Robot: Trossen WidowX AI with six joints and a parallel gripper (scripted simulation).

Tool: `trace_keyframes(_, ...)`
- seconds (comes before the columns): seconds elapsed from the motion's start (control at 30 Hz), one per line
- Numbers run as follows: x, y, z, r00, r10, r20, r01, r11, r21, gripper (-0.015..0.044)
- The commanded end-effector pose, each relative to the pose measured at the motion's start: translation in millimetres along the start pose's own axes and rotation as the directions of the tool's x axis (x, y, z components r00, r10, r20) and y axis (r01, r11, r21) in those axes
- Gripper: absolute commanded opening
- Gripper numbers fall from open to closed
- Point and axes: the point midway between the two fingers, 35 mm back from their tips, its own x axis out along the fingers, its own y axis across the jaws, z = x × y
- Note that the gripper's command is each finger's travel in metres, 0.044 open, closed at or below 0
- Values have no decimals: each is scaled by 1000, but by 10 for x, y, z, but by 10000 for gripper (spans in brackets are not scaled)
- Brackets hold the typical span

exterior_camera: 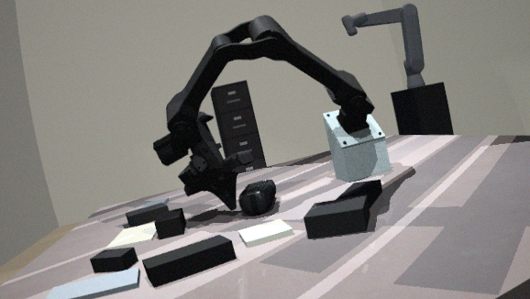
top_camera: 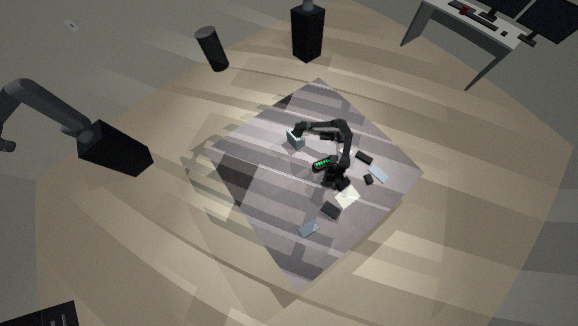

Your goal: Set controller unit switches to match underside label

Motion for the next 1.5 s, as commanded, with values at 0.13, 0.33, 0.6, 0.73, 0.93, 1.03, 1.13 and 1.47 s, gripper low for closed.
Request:
trace_keyframes(0.13,-558,-438,-7,1000,-6,-1,6,1000,4,0)
trace_keyframes(0.33,-604,-462,-19,1000,-6,-1,6,1000,2,0)
trace_keyframes(0.6,-636,-293,-167,995,-96,9,96,991,-94,0)
trace_keyframes(0.73,-637,-189,-265,989,-145,16,146,979,-144,0)
trace_keyframes(0.93,-615,-22,-433,975,-220,31,221,951,-216,0)
trace_keyframes(1.03,-594,65,-526,966,-257,40,258,933,-250,0)
trace_keyframes(1.13,-565,155,-624,955,-294,50,295,912,-283,0)
trace_keyframes(1.47,-421,457,-985,906,-414,88,414,825,-384,0)
